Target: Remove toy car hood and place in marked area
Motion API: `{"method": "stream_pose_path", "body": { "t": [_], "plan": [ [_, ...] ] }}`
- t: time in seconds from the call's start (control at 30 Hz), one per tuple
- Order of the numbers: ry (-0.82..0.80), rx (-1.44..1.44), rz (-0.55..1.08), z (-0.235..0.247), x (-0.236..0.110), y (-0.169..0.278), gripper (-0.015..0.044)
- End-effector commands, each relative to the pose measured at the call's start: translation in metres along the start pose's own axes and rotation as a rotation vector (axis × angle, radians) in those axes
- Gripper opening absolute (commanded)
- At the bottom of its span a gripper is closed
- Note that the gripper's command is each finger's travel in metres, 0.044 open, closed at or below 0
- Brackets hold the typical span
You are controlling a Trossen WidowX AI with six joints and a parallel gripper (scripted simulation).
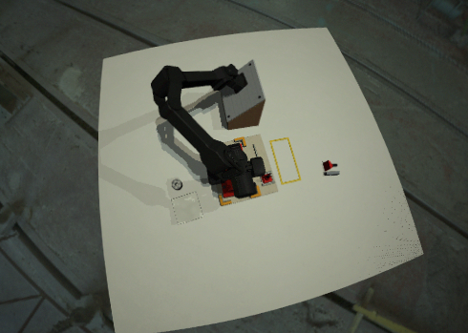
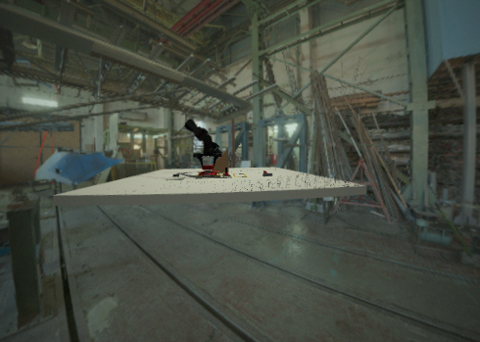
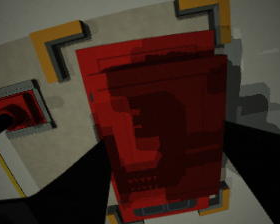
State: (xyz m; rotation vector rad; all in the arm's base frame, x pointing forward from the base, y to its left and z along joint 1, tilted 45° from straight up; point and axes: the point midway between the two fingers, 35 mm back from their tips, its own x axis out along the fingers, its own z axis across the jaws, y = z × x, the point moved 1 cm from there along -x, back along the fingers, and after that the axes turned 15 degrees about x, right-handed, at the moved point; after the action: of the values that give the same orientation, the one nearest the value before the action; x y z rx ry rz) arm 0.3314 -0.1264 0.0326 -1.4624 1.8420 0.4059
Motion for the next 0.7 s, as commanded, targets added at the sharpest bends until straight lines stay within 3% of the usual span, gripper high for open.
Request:
{"method": "stream_pose_path", "body": {
  "t": [0.0,0.23,0.67],
  "plan": [
    [-0.004,0.004,-0.003,0.001,-0.009,-0.001,0.0],
    [-0.004,0.004,-0.003,0.001,-0.046,0.0,0.0],
    [-0.029,-0.005,-0.001,0.073,-0.045,0.017,0.0]
  ]
}}
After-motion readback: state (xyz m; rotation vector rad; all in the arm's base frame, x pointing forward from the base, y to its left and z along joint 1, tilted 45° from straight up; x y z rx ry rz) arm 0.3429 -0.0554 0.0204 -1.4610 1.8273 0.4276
